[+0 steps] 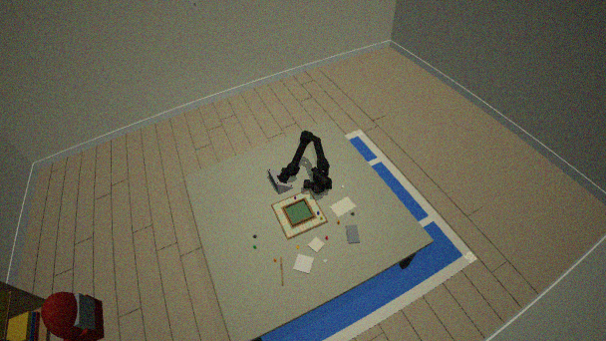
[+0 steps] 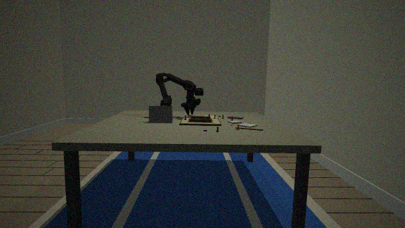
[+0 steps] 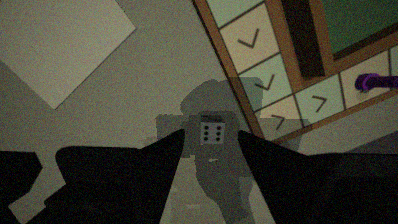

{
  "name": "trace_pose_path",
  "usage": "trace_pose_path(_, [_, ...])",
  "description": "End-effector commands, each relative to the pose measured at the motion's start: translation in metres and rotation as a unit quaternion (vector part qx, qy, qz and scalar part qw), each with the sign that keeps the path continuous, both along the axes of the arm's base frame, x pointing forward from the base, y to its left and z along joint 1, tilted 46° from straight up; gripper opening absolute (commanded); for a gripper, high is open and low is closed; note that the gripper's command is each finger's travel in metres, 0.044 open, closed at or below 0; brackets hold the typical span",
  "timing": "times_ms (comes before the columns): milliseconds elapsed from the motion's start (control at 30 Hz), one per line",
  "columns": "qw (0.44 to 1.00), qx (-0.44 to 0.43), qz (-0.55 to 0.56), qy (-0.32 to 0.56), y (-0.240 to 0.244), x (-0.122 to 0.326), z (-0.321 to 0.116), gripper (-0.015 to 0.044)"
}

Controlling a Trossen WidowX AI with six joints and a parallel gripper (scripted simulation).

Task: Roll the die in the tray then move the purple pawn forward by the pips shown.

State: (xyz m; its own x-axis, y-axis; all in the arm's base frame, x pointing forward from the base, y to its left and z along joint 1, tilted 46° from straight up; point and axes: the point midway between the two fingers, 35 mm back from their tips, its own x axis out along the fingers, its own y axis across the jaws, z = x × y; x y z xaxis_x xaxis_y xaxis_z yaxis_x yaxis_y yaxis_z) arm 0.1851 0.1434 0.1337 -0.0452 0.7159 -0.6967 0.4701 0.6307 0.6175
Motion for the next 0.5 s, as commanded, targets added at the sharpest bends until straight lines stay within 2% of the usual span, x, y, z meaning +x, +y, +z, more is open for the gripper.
trace_pose_path(0, [1.0, 0.0, 0.0, 0.002, 0.0057, -0.0014, -0.0062, 0.0275])
trace_pose_path(267, [1.0, 0.001, 0.0, 0.003, 0.0132, -0.0025, -0.0131, 0.0275])
trace_pose_path(467, [1.0, 0.001, 0.0, 0.003, 0.0132, -0.0025, -0.0131, 0.0118])
